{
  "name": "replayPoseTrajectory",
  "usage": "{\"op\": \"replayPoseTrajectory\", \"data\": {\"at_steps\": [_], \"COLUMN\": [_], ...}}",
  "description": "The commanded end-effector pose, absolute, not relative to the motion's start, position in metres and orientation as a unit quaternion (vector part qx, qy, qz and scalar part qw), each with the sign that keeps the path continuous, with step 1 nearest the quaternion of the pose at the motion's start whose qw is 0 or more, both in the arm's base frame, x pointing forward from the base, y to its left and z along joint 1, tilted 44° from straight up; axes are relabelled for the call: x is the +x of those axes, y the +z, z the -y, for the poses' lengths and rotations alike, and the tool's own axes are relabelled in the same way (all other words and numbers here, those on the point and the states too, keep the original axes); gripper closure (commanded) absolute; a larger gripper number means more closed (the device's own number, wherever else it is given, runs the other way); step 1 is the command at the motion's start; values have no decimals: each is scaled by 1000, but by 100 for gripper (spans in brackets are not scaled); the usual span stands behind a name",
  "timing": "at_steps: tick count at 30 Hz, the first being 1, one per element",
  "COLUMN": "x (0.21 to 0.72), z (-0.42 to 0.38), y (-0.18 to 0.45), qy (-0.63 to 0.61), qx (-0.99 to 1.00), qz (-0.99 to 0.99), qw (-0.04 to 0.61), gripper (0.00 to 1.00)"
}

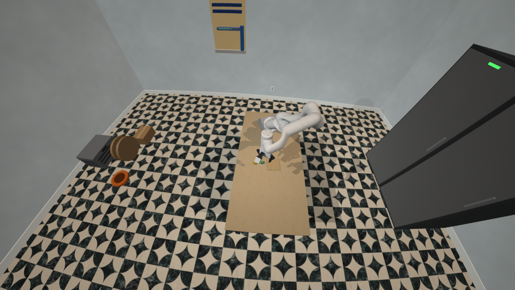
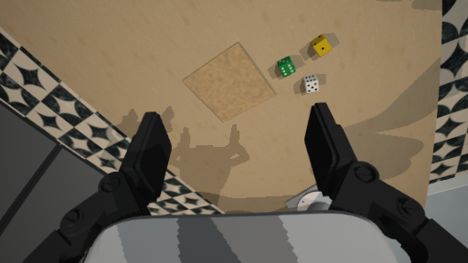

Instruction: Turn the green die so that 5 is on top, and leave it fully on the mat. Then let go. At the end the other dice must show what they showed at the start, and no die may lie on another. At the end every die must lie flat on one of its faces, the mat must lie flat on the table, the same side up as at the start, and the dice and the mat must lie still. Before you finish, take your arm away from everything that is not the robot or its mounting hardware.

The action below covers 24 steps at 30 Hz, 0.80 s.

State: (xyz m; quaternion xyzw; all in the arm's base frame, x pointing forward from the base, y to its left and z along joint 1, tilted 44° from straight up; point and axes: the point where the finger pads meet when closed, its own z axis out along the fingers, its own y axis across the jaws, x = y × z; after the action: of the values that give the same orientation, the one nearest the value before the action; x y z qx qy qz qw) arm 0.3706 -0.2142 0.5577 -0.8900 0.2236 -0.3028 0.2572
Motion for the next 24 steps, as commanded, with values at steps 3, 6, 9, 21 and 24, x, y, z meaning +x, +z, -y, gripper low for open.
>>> {"op": "replayPoseTrajectory", "data": {"at_steps": [3,6,9,21,24], "x": [371,371,371,386,388], "z": [214,214,214,235,239], "y": [558,558,558,490,480], "qy": [-303,-303,-303,-291,-291], "qx": [-890,-890,-890,-874,-874], "qz": [-223,-223,-223,-279,-279], "qw": [257,257,257,273,273], "gripper": [0,0,0,0,0]}}
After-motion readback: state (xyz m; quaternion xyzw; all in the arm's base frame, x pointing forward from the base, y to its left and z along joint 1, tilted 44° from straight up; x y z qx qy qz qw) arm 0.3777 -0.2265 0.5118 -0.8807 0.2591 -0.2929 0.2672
